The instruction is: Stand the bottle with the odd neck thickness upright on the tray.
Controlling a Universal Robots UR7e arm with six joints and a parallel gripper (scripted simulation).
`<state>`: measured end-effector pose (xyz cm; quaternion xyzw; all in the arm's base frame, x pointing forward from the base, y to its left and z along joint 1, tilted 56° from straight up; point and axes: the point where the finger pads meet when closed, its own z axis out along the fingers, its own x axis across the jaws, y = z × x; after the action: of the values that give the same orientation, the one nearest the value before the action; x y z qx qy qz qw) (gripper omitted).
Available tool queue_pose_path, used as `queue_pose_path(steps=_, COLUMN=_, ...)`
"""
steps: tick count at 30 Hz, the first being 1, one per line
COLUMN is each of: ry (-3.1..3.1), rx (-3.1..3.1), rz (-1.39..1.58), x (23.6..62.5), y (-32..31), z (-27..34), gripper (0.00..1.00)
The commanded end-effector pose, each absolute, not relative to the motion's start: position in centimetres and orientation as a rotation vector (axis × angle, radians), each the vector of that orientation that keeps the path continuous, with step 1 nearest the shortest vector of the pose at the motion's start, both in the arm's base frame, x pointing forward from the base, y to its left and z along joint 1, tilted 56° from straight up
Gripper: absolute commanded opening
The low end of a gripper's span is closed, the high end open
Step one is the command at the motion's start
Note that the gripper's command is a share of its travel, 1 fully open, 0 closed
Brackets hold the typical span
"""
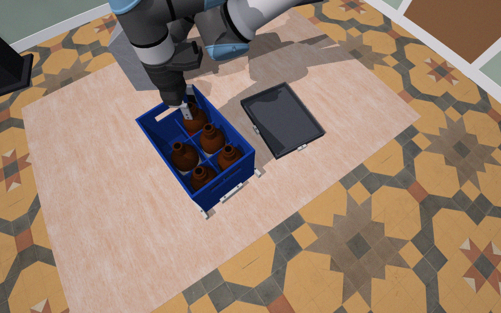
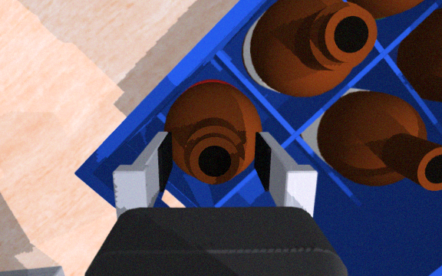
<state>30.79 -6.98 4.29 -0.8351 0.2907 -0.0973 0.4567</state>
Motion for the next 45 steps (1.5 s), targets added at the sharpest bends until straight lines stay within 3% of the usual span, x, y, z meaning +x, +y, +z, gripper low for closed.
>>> queue_pose_path(steps=1, ry=0.717, rx=-2.059, rz=-0.241, x=30.8, y=-7.0, z=4.3, gripper=1.00)
queue_pose_path(steps=45, ry=0.717, rx=-2.059, rz=-0.241, x=30.0, y=-8.3, z=5.3, gripper=1.00)
